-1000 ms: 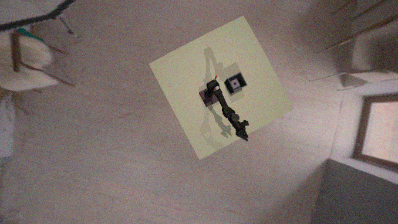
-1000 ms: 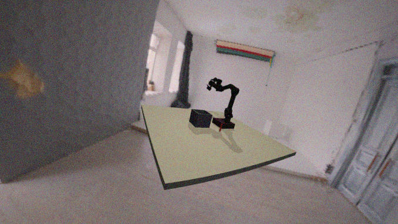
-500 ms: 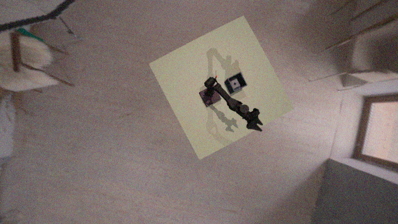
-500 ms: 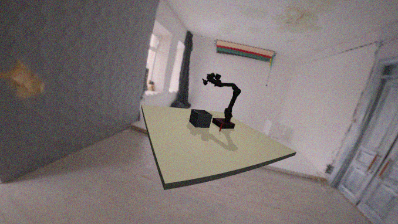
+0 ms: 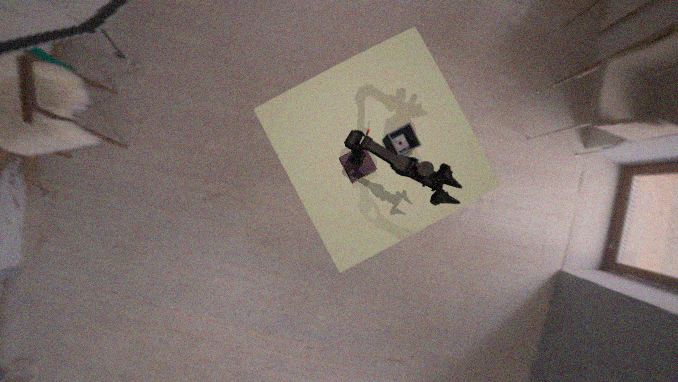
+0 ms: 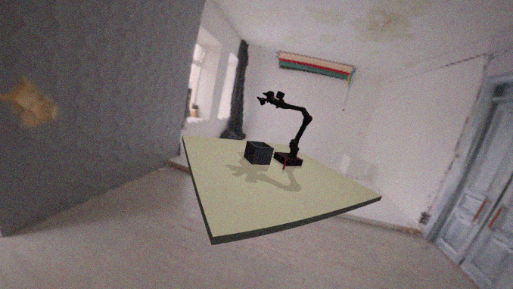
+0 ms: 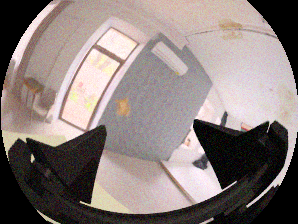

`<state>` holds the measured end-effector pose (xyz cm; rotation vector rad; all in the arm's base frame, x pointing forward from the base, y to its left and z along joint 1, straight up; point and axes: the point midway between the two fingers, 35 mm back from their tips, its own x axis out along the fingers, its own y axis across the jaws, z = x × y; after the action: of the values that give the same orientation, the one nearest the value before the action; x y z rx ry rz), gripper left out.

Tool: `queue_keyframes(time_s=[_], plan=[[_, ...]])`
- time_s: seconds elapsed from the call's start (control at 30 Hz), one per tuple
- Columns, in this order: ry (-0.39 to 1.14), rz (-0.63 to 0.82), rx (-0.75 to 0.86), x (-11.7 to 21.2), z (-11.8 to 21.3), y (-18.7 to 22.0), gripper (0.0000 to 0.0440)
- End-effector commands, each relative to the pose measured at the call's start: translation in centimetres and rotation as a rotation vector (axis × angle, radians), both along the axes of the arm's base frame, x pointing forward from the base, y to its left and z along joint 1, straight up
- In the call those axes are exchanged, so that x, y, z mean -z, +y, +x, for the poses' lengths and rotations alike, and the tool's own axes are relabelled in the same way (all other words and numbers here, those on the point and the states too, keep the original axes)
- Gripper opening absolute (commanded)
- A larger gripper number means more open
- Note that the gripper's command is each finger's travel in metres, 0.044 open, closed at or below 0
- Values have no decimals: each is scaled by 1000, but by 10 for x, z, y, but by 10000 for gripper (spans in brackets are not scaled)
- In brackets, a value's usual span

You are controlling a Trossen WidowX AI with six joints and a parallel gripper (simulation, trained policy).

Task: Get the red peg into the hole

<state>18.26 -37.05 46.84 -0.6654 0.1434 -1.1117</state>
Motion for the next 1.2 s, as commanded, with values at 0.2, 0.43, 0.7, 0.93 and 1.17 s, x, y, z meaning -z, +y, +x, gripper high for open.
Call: queue_keyframes(time_s=[0.2,0.43,0.7,0.93,1.17], plan=[[-160,151,-150,-1,38,35,440],[-272,292,-265,2,65,65,440],[-379,475,-381,9,92,102,440],[-453,651,-466,19,112,136,440],[-507,838,-531,32,128,171,440]])
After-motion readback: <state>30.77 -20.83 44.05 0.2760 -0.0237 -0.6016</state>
